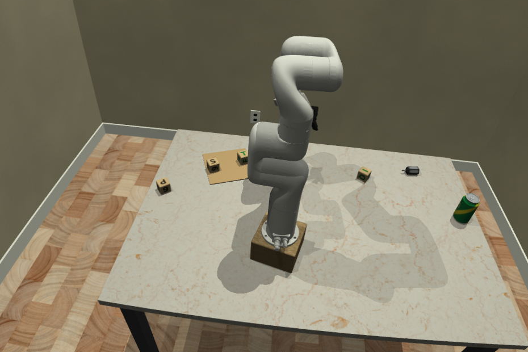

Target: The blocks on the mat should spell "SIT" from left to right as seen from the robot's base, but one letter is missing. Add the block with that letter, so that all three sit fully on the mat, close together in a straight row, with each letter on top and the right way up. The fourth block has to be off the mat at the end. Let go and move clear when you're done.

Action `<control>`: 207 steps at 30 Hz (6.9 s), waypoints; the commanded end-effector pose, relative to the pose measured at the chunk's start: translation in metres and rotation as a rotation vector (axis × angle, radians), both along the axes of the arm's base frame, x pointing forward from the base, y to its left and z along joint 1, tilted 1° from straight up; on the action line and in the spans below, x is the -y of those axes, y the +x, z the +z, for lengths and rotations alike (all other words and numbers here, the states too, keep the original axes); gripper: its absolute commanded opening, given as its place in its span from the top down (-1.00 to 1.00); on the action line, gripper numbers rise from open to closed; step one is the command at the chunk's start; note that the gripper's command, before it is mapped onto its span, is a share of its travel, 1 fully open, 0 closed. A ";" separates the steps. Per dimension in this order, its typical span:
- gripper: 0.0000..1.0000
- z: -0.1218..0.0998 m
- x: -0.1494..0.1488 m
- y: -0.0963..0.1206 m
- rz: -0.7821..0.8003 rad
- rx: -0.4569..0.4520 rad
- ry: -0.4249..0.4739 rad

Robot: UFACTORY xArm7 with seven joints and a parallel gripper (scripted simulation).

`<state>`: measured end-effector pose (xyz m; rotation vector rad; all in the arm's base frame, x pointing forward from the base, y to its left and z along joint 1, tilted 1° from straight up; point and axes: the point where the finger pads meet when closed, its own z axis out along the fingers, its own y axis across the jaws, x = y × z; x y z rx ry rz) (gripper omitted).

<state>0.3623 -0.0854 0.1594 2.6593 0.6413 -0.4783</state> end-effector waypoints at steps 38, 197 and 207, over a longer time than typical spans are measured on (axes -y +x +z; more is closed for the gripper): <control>-1.00 -0.068 -0.294 0.000 0.265 0.193 0.226; -1.00 -0.086 -0.165 0.074 0.362 0.185 0.468; -1.00 -0.086 -0.165 0.074 0.362 0.185 0.468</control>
